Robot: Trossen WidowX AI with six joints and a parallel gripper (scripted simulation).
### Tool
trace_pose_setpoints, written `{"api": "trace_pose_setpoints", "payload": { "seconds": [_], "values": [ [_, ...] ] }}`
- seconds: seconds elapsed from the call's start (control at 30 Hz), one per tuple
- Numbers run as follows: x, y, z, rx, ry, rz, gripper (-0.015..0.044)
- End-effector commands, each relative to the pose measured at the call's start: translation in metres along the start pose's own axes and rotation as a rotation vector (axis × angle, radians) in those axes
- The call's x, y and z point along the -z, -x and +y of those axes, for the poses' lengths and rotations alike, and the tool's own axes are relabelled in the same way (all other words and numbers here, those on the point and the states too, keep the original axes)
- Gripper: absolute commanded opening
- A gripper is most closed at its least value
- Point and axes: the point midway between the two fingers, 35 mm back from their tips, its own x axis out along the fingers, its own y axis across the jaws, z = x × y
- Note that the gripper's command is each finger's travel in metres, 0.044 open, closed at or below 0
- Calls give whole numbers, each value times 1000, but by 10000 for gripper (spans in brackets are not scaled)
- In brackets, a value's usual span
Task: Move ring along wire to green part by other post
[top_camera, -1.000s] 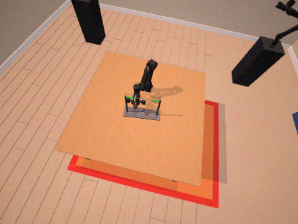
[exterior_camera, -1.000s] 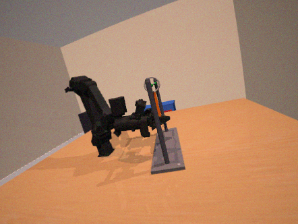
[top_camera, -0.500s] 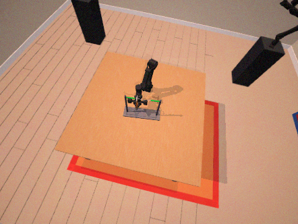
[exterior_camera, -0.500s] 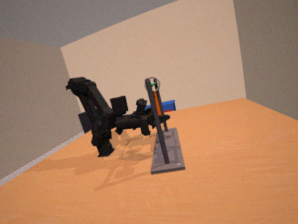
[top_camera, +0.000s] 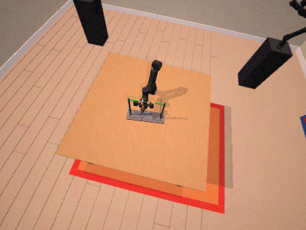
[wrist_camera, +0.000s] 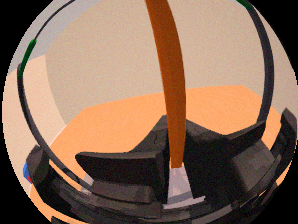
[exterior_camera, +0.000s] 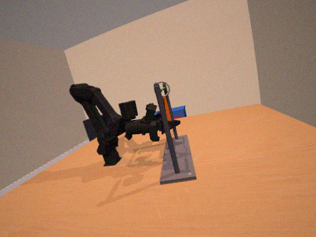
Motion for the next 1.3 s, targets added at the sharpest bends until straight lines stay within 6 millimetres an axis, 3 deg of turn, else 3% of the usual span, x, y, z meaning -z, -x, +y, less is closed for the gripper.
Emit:
{"api": "trace_pose_setpoints", "payload": {
  "seconds": [0.0, 0.7, 1.27],
  "values": [
    [2, 2, 5, 15, -17, 3, -150],
    [0, -1, 29, 45, -42, 0, -150],
    [0, -1, 37, -73, 30, 9, -150]
  ]
}}
